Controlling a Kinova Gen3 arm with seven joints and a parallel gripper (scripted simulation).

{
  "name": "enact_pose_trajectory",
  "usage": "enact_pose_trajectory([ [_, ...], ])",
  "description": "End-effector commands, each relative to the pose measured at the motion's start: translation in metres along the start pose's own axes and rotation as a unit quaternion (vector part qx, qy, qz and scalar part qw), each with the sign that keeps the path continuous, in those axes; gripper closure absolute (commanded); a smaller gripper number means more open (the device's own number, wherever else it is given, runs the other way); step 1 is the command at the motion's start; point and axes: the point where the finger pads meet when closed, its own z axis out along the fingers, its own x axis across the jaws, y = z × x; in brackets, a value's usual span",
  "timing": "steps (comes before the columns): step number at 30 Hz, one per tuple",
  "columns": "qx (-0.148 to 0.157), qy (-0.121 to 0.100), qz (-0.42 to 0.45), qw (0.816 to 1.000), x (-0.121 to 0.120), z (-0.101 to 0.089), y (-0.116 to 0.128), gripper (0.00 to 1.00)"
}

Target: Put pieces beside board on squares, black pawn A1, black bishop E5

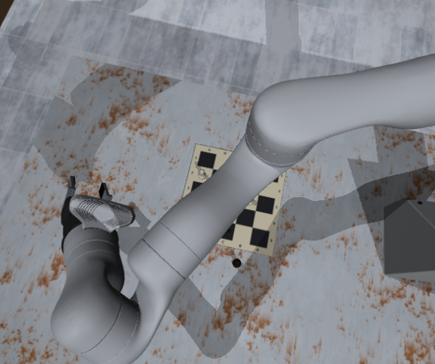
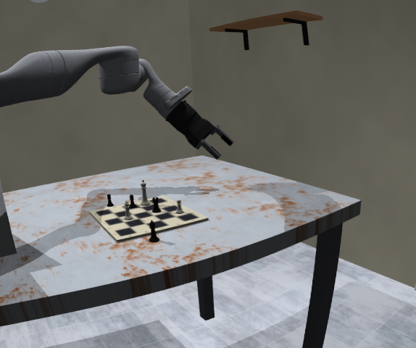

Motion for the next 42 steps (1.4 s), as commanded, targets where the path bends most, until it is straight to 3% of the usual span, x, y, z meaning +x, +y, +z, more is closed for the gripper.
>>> enact_pose_trajectory([
  [1,0.000,-0.003,-0.001,1.000,-0.001,-0.004,0.002,0.00],
  [3,0.000,-0.003,-0.001,1.000,-0.001,-0.004,0.002,0.00],
  [4,0.000,0.014,-0.007,1.000,0.014,-0.014,0.012,0.00],
  [12,0.000,0.014,-0.007,1.000,0.014,-0.014,0.012,0.00],
  [13,0.001,0.031,-0.014,0.999,0.030,-0.024,0.020,0.00],
  [21,0.001,0.031,-0.014,0.999,0.030,-0.024,0.020,0.00],
  [22,0.002,0.047,-0.021,0.999,0.045,-0.034,0.028,0.00],
  [30,0.002,0.047,-0.021,0.999,0.045,-0.034,0.028,0.00],
  [31,0.003,0.062,-0.028,0.998,0.060,-0.044,0.036,0.00],
  [39,0.003,0.062,-0.028,0.998,0.060,-0.044,0.036,0.00],
  [40,0.004,0.077,-0.035,0.996,0.074,-0.053,0.042,0.00],
  [42,0.004,0.077,-0.035,0.996,0.074,-0.053,0.042,0.00],
])
